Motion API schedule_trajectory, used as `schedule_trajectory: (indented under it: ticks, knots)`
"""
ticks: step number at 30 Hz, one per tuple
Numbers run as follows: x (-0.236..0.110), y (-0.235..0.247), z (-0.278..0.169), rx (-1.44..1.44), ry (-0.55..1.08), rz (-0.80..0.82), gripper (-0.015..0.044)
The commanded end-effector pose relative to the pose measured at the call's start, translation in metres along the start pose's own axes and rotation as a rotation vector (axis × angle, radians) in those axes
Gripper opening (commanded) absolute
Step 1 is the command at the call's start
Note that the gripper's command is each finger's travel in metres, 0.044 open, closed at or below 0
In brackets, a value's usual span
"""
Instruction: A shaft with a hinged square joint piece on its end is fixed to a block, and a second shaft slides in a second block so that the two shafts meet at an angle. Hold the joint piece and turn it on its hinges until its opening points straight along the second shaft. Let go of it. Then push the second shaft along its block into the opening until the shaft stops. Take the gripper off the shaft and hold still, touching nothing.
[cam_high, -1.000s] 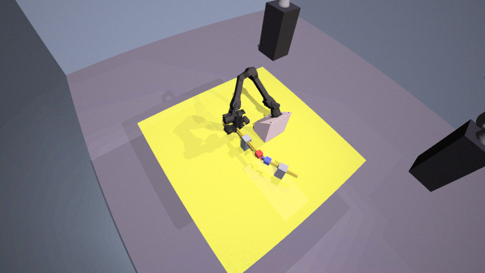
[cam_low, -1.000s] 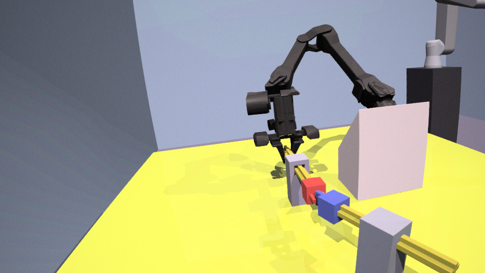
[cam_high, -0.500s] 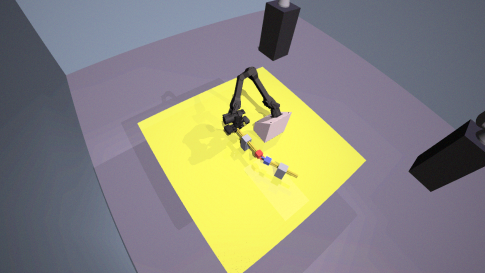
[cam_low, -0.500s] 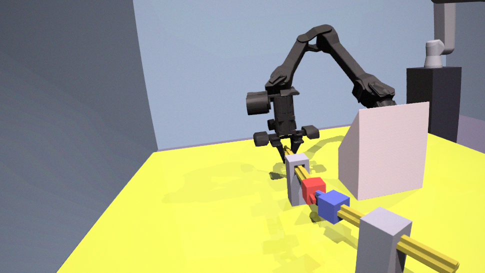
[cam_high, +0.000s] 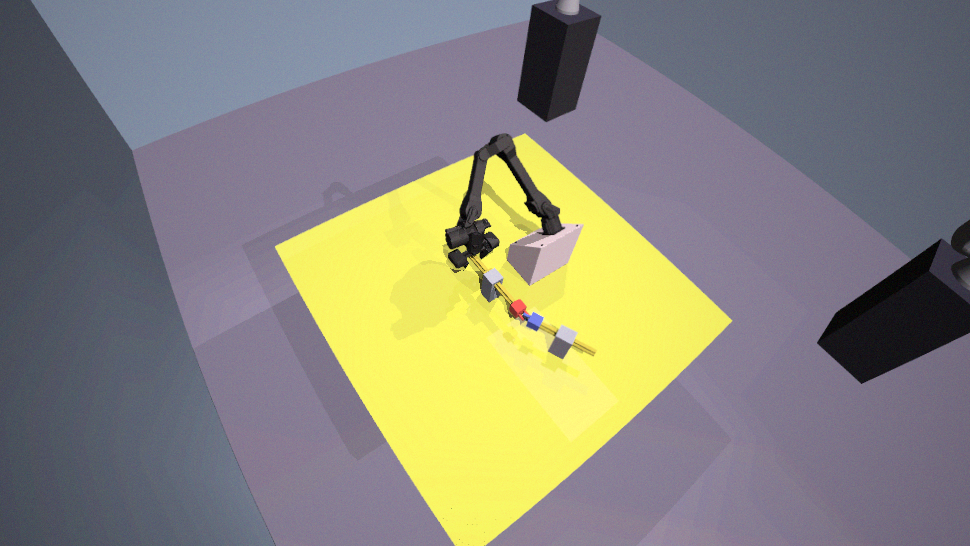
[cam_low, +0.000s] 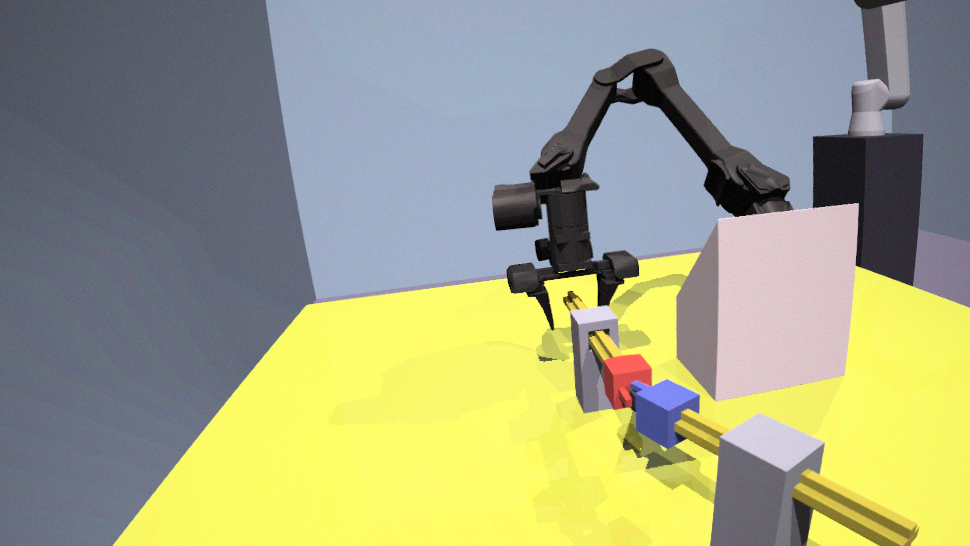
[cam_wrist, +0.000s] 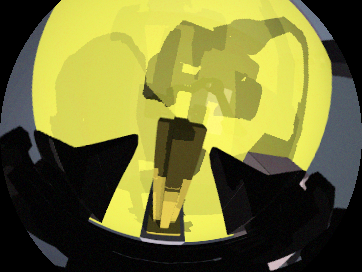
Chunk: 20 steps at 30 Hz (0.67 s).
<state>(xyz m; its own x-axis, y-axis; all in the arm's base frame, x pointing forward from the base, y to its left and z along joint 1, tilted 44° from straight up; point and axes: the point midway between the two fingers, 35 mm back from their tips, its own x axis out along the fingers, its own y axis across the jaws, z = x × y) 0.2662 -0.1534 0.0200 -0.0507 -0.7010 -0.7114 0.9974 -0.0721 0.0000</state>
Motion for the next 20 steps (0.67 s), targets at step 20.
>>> schedule_trajectory:
  ticks: [20]
  knots:
    - [-0.029, 0.0, -0.001, -0.004, 0.009, 0.002, 0.044]
